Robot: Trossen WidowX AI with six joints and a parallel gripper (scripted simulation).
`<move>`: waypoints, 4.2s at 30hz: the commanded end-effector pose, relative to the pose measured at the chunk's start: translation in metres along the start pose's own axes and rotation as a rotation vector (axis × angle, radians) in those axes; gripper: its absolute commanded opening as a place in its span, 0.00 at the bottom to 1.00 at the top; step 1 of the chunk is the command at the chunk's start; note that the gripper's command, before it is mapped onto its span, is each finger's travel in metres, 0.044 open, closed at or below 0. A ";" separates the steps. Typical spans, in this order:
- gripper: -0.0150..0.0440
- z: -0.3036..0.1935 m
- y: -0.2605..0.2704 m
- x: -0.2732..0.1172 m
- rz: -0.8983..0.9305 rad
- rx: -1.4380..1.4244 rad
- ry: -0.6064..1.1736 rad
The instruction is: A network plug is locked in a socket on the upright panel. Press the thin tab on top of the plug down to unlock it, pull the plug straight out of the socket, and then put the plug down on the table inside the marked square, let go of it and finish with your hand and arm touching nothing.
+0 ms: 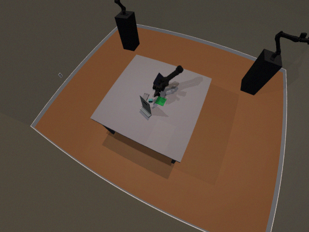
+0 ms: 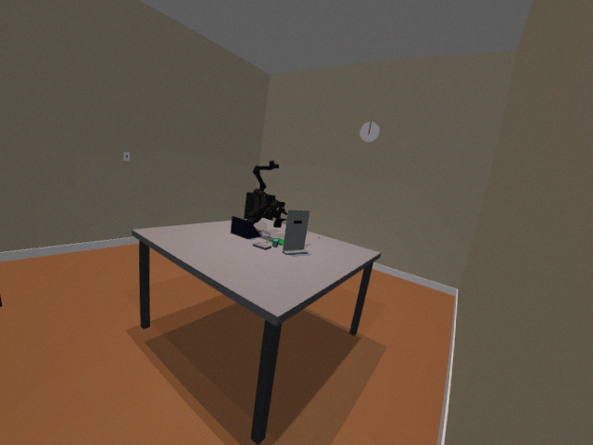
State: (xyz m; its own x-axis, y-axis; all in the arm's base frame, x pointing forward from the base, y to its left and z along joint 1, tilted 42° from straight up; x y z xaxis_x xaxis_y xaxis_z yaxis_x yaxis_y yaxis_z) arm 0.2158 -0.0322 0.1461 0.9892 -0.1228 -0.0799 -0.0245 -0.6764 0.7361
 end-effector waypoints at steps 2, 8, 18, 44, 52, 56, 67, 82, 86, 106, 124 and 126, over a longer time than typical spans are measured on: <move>0.52 0.004 -0.003 -0.002 -0.005 0.055 -0.005; 0.52 0.004 -0.002 0.002 -0.005 0.055 -0.004; 0.52 0.006 0.000 0.019 -0.006 0.055 -0.006; 0.52 0.020 -0.003 0.057 0.000 0.055 0.000; 0.52 0.021 -0.003 0.066 0.001 0.055 0.000; 0.52 0.022 -0.002 0.071 0.001 0.055 0.000; 0.52 0.026 -0.002 0.084 0.001 0.055 0.001; 0.52 0.031 -0.002 0.101 0.002 0.054 0.001; 0.52 0.033 -0.003 0.106 0.002 0.054 0.002; 0.28 0.036 -0.004 0.114 0.003 0.054 0.002; 0.25 0.034 -0.003 0.108 0.002 0.054 0.002; 0.25 0.034 -0.003 0.107 0.002 0.054 0.002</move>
State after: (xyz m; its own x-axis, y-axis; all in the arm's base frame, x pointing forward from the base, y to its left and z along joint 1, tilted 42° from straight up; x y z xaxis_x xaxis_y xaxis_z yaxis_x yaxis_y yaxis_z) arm 0.3196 -0.0692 0.1117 0.9893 -0.1251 -0.0752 -0.0371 -0.7139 0.6992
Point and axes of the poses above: the point midway between the two fingers, 35 mm back from their tips, its own x axis out along the fingers, its own y axis across the jaws, z = x × y, the point moved 6 cm from there along -x, back along the fingers, and after that the axes turned 4 degrees about x, right-handed, at the moved point
